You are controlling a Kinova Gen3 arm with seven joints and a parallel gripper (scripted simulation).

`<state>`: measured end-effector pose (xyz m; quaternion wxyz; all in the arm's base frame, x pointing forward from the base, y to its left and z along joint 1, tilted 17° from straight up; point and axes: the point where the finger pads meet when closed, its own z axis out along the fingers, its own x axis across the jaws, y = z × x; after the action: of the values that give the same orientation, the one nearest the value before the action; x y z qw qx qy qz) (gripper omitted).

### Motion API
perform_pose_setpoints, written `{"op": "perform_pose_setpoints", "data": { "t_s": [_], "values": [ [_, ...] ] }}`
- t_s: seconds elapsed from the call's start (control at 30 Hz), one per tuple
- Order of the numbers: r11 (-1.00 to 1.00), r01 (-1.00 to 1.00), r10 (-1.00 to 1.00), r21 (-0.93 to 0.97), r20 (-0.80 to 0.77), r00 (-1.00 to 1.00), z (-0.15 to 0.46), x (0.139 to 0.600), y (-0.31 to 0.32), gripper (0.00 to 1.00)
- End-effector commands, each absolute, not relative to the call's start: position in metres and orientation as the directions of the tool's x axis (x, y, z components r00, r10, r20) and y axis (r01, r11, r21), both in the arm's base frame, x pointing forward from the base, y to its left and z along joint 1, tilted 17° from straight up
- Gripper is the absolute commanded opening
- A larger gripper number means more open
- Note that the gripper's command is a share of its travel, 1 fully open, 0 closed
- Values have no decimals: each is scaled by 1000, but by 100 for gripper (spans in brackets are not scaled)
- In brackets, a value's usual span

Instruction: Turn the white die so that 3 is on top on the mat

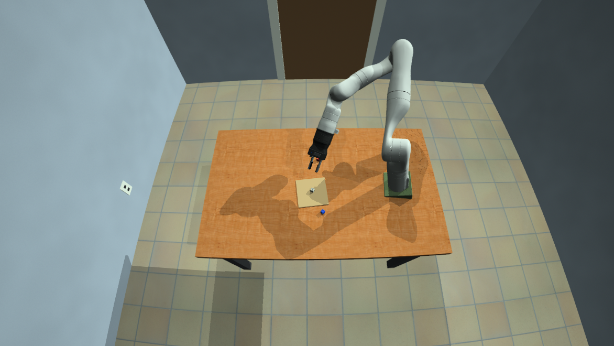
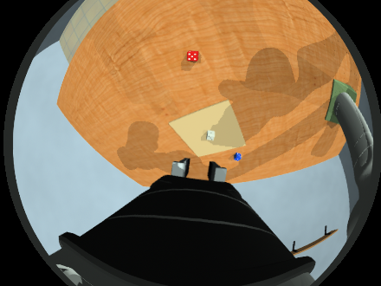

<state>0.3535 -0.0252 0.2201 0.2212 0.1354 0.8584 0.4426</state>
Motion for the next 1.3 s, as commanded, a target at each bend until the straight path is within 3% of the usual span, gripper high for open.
{"op": "perform_pose_setpoints", "data": {
  "t_s": [0.0,0.47,0.93,1.27],
  "values": [
    [626,59,418,777,-270,-867,222,355,-30,64],
    [852,272,419,448,-270,-867,260,365,-12,64],
    [905,388,423,173,-276,-863,248,364,32,64],
    [905,412,424,102,-277,-862,238,362,44,64]
  ]
}}
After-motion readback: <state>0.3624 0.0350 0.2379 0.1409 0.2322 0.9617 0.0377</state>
